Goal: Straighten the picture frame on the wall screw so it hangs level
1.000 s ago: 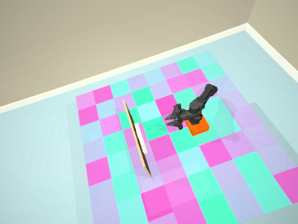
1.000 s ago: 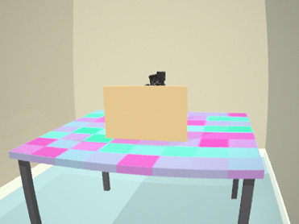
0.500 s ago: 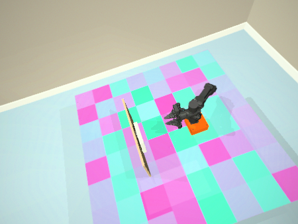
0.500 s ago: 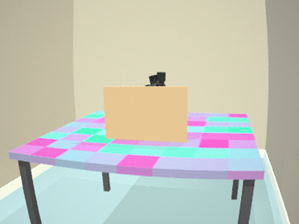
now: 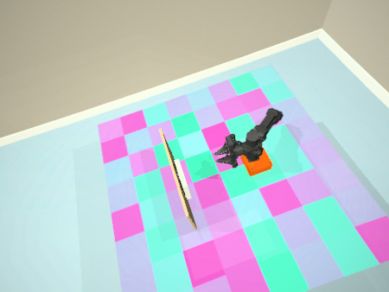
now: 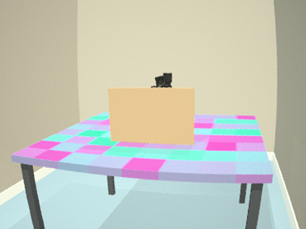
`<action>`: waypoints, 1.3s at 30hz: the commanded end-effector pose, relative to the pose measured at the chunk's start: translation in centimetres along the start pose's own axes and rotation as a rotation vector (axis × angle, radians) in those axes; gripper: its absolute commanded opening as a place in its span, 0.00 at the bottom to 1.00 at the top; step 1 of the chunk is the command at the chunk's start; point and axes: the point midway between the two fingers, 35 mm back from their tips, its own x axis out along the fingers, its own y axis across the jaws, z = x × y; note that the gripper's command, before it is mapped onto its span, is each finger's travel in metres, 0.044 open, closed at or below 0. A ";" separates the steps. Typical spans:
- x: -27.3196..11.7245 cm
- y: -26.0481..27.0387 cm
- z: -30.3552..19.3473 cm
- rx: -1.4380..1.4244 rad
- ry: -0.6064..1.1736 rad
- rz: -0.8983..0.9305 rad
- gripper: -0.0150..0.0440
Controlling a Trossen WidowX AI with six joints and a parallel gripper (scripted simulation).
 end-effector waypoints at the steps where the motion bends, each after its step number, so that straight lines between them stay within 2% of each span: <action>1: 0.0 0.0 -0.1 -0.002 0.004 0.001 0.69; 13: 0.1 0.0 0.0 -0.001 0.000 0.000 0.69; 25: 6.0 2.2 -0.5 -0.074 0.048 0.030 0.69; 39: 6.7 2.3 -0.5 -0.075 0.049 0.032 0.69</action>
